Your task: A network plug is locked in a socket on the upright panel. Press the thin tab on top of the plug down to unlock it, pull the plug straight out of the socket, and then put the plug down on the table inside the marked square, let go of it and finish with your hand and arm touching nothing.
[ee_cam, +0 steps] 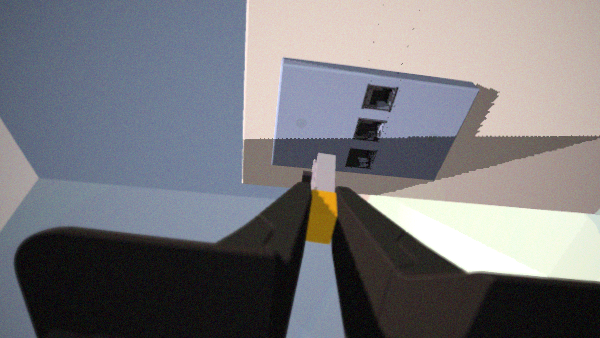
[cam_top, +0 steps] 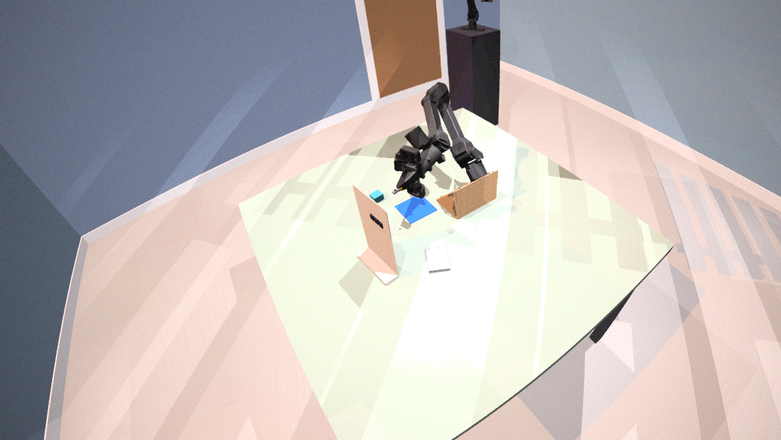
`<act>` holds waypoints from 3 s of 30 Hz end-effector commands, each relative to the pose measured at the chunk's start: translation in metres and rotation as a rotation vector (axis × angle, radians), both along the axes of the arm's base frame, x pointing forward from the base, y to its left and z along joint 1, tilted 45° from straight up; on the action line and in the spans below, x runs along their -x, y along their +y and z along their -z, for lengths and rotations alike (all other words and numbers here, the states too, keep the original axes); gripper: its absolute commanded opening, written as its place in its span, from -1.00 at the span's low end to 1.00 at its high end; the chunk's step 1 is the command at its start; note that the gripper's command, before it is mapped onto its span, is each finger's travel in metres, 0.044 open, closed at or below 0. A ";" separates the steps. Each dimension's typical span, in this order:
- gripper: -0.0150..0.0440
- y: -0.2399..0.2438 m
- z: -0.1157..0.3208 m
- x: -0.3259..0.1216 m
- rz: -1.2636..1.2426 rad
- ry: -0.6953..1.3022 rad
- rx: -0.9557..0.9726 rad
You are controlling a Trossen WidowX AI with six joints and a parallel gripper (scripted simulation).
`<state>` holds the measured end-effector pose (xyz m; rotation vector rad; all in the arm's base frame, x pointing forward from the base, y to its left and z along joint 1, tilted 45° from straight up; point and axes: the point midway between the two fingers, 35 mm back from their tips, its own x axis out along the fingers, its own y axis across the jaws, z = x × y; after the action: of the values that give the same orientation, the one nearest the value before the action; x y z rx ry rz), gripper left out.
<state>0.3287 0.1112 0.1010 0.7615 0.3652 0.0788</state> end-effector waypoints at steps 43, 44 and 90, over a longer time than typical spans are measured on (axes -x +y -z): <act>-0.49 -0.183 0.011 0.090 0.522 0.518 0.303; -0.49 -0.186 0.012 0.094 0.531 0.531 0.307; -0.49 -0.224 0.037 0.115 0.580 0.611 0.326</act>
<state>0.2146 -0.1108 0.0691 0.5320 0.6887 -0.7618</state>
